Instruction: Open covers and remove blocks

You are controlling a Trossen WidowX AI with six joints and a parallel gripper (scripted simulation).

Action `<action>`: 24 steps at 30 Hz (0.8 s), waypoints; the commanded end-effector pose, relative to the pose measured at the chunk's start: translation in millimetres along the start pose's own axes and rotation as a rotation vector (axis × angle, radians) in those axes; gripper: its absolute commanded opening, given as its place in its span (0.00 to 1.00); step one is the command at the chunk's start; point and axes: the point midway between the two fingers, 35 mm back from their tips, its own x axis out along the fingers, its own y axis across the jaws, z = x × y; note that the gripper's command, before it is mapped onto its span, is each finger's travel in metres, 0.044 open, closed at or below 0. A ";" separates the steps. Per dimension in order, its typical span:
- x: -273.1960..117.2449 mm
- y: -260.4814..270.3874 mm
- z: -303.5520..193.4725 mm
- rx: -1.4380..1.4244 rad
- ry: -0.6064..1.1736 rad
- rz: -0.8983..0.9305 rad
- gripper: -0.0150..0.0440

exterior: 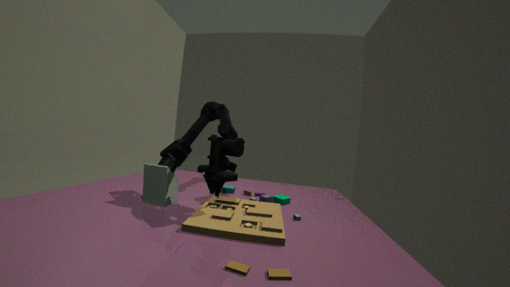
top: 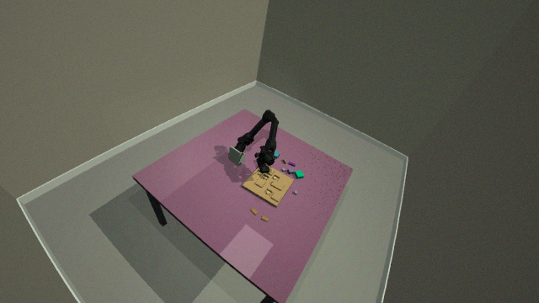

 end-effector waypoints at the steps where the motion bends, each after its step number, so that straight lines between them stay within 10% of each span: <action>1: 2.0 0.4 -0.2 -0.062 -0.003 0.002 0.50; 24: 9.8 0.7 -0.4 -0.422 -0.004 0.002 0.50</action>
